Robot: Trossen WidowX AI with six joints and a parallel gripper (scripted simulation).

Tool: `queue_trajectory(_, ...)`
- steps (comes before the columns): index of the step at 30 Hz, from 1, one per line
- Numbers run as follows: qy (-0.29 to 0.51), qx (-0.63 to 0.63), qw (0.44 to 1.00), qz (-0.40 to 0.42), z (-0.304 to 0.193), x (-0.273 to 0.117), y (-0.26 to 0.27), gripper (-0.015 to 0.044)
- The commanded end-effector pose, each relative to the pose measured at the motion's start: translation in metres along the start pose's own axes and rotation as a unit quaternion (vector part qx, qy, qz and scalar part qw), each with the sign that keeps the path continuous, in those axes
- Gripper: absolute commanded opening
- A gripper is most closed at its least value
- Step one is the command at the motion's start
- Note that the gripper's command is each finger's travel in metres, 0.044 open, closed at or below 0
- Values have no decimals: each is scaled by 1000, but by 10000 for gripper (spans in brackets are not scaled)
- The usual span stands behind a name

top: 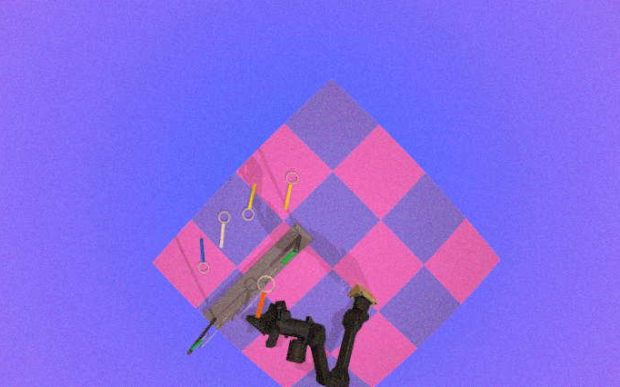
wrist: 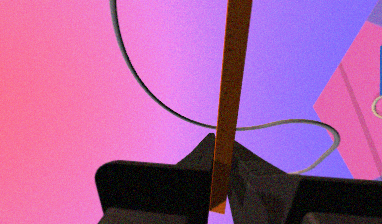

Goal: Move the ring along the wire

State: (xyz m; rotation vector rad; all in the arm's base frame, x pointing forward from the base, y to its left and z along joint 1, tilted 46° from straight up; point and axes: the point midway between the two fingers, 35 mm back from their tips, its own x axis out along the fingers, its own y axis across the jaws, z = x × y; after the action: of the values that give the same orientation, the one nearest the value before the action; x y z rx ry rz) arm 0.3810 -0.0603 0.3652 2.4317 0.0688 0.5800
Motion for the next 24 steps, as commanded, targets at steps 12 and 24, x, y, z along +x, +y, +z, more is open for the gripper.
queue_trajectory(12, -11, 81, 996, 45, 1, 0, 5, -150)
queue_trajectory(24, -15, 121, 990, 68, 0, 0, 4, -150)
